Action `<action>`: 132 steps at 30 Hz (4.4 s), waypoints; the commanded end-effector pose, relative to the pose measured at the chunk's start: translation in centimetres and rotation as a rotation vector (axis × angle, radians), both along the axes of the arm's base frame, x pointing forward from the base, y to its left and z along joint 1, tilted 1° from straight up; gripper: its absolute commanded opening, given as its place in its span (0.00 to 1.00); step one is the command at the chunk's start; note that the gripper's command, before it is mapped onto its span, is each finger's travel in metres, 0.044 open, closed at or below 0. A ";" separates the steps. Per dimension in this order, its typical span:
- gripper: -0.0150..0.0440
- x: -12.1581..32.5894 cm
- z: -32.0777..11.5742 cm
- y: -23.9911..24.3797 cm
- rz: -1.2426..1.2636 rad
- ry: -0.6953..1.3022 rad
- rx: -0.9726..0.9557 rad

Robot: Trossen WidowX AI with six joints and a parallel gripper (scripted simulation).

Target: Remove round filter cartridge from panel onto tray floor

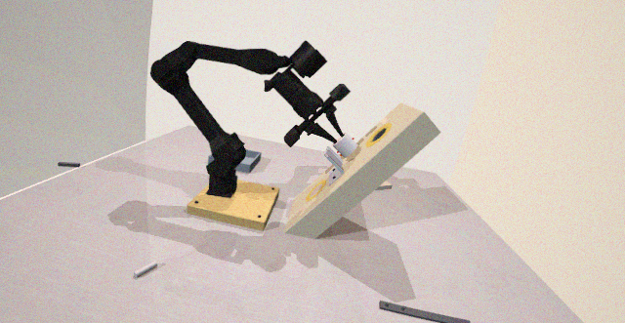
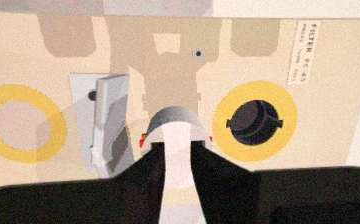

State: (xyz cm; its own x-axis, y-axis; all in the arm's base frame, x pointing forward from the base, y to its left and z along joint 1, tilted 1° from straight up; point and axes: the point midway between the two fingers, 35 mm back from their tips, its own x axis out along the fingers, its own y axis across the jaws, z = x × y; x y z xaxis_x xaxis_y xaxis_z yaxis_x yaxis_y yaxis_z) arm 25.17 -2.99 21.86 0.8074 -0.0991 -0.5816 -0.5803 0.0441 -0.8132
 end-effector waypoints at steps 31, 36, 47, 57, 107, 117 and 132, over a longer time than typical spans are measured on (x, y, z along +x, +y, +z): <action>0.85 2.7 13.7 -0.3 0.000 -0.028 -0.003; 0.77 2.5 11.8 -0.2 -0.137 0.013 0.188; 0.77 0.5 4.0 0.1 -0.903 0.167 0.930; 0.77 -0.5 1.8 0.2 -1.186 0.187 1.114; 0.61 1.9 -2.1 -0.1 -1.181 0.185 1.116; 0.37 2.0 -2.0 -0.1 -1.181 0.185 1.116; 0.25 2.8 1.4 -0.2 -1.181 0.184 1.115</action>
